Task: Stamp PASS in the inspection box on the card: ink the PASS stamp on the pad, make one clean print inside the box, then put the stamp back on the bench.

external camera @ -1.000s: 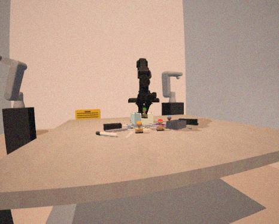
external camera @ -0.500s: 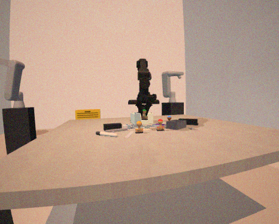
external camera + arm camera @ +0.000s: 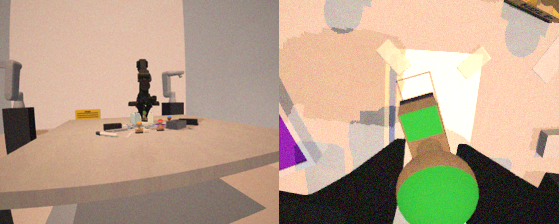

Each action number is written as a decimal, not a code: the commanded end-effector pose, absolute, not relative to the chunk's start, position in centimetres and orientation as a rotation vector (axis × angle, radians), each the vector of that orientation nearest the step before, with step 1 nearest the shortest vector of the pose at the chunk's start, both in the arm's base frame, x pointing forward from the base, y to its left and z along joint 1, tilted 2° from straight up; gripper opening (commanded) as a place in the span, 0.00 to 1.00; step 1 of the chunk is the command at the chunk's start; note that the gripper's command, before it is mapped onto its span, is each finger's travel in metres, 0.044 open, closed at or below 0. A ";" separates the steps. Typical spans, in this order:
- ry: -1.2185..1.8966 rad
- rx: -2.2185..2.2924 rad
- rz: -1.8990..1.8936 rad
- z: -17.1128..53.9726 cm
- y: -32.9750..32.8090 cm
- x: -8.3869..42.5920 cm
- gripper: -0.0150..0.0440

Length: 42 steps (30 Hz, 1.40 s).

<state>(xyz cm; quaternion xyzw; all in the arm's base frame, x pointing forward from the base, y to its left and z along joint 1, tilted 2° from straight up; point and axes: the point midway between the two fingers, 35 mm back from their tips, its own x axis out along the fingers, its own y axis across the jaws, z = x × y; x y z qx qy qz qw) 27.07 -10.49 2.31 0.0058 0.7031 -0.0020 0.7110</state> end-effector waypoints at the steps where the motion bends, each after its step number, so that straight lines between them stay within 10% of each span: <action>1: 1.565 0.016 -0.011 1.9 -10.5 27.0 0.25; 42: 1.561 0.013 -0.014 -0.9 -10.4 26.9 0.25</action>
